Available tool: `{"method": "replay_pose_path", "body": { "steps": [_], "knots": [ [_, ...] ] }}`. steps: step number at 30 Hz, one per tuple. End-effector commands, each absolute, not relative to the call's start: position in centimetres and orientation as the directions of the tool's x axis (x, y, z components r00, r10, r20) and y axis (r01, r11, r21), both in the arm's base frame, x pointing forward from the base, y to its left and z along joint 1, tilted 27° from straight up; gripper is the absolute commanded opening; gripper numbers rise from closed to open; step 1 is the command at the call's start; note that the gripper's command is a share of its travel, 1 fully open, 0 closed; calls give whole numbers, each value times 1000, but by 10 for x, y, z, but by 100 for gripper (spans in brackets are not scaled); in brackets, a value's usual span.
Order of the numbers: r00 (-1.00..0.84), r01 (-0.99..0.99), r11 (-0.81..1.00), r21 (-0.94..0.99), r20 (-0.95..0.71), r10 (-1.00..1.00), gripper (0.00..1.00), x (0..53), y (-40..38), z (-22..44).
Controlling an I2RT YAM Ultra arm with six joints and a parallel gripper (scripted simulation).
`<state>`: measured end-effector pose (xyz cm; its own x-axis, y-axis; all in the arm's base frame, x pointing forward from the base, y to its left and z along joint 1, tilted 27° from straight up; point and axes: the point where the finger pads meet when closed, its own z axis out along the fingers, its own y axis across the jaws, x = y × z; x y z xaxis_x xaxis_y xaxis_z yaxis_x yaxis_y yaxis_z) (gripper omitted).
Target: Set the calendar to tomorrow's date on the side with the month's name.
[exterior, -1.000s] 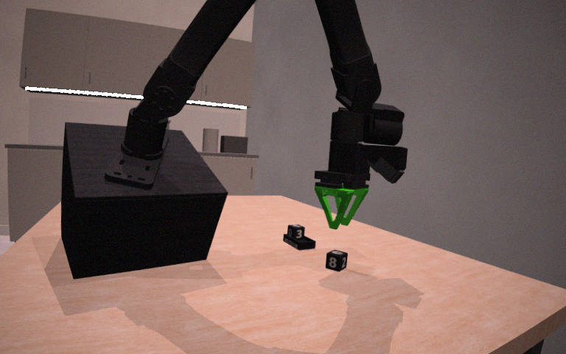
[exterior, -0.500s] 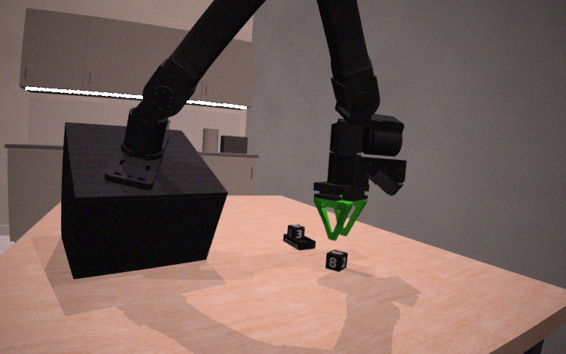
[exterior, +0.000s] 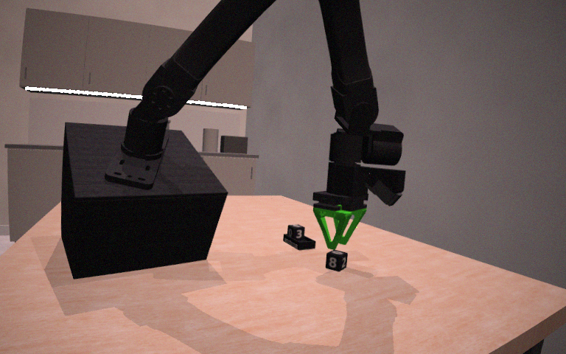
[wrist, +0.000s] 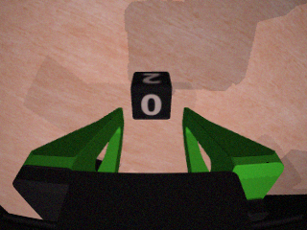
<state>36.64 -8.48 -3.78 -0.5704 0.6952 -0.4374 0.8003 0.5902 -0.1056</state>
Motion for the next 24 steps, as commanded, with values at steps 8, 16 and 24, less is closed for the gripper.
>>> {"method": "replay_pose_path", "body": {
  "steps": [8,16,24],
  "knots": [
    [-567,799,595,-94,-448,691,45,371,-85,-37],
    [-567,799,595,-94,-448,691,45,371,-85,-38],
    [-567,799,595,-94,-448,691,45,371,-85,-38]
  ]
}}
